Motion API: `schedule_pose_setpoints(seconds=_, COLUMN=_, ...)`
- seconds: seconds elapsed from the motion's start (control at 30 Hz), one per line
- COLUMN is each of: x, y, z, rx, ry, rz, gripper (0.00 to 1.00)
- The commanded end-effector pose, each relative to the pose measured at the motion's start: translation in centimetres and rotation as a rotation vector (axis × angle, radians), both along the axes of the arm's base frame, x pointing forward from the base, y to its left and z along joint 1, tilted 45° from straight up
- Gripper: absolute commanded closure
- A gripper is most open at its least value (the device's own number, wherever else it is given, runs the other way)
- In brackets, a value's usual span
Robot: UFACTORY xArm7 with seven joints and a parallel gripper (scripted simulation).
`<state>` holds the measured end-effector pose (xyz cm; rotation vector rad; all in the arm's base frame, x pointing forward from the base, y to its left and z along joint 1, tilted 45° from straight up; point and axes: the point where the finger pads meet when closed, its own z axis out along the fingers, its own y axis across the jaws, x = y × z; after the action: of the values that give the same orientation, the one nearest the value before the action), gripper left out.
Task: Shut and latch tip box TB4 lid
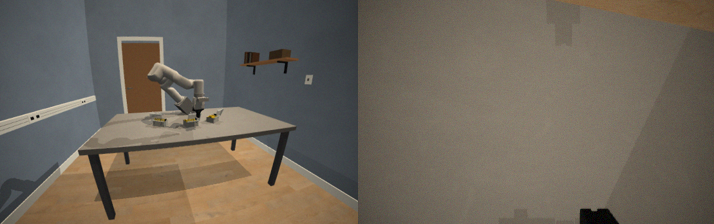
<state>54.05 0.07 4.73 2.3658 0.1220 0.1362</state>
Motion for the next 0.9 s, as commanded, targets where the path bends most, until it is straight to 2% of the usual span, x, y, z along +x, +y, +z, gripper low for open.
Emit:
schedule_pose_setpoints(seconds=0.0, x=-0.5, y=0.2, z=0.1, rx=0.002, ry=-0.003, rz=0.004, gripper=1.0)
schedule_pose_setpoints(seconds=0.87, x=-3.4, y=0.1, z=0.2, rx=0.002, ry=-0.003, rz=0.004, gripper=1.0)
